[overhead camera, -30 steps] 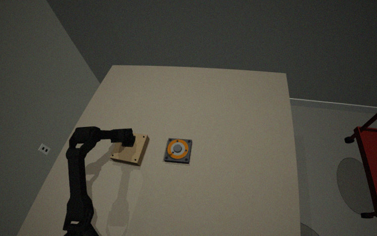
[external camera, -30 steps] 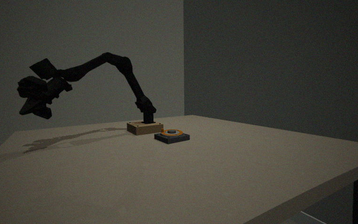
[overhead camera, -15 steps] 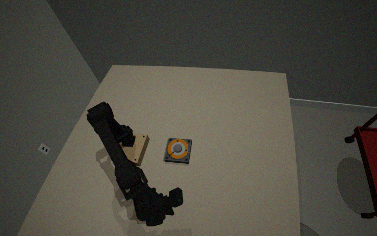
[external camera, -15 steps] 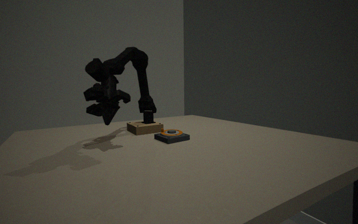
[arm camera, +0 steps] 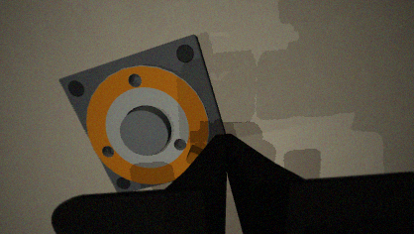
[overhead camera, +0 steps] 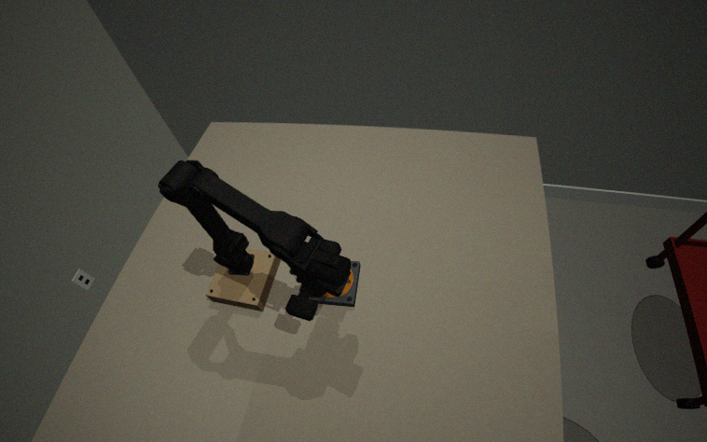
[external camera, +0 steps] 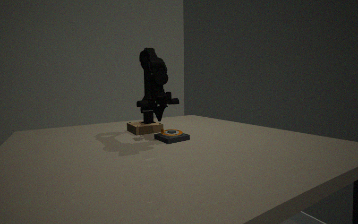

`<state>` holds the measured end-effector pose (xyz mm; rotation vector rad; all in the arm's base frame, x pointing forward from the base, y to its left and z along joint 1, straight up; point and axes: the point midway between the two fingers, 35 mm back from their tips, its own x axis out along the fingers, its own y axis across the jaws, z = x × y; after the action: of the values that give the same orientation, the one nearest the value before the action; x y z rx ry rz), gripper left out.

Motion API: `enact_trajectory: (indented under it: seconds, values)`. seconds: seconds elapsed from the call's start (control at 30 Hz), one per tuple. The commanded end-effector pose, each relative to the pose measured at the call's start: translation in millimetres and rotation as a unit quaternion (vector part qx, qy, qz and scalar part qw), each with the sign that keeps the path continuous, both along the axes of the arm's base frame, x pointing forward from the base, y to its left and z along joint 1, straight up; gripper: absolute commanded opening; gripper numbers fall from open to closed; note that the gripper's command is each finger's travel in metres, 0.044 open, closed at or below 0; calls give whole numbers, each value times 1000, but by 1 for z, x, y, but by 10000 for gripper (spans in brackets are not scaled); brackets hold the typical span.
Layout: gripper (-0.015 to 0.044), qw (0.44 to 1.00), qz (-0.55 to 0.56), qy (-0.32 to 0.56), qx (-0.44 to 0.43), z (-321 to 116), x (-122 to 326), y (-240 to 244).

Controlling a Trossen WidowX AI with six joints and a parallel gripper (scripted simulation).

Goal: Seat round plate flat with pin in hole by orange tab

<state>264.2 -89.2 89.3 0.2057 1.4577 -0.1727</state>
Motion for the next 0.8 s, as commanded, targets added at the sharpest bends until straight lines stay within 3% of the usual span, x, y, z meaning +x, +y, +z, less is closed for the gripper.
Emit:
enact_trajectory:
  seconds: [0.0,0.23,0.53,0.77]
  values:
    - [0,997,70,39,-11,-3,-17,19]
    - [0,997,70,39,-11,-3,-15,18]
    - [0,997,70,39,-11,-47,-13,17]
    - [0,997,70,39,-11,-51,-14,18]
